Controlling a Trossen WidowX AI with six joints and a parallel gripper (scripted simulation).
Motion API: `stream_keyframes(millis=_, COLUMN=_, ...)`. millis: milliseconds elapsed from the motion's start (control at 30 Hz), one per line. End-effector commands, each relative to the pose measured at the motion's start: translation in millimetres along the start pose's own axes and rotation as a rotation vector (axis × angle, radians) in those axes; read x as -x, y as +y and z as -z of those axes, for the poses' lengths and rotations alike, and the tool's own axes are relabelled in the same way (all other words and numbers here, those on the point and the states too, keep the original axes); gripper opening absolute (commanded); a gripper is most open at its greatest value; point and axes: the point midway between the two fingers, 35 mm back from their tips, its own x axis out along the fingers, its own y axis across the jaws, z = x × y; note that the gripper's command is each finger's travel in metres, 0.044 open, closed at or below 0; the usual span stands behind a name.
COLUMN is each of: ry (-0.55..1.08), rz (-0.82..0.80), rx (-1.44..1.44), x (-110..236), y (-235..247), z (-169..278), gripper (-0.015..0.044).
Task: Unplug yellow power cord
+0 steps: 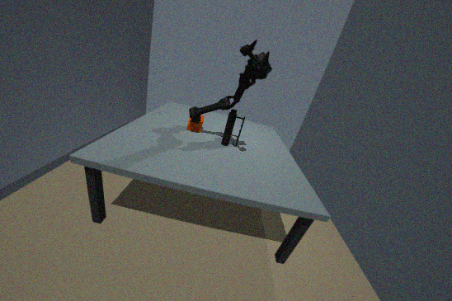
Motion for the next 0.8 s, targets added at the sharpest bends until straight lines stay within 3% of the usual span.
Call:
stream_keyframes(millis=0, ry=0.001, rz=0.001, rx=-0.001, x=0, y=-1, z=0, gripper=0.0374)
stream_keyframes(millis=267, ry=0.117, rz=0.085, rx=-0.095, x=-16, y=-71, z=37, gripper=0.0164)
stream_keyframes(millis=533, ry=0.313, rz=0.141, rx=-0.227, x=-25, y=-136, z=111, gripper=0.0160)
stream_keyframes(millis=767, ry=0.498, rz=0.142, rx=-0.337, x=-22, y=-163, z=186, gripper=0.0160)
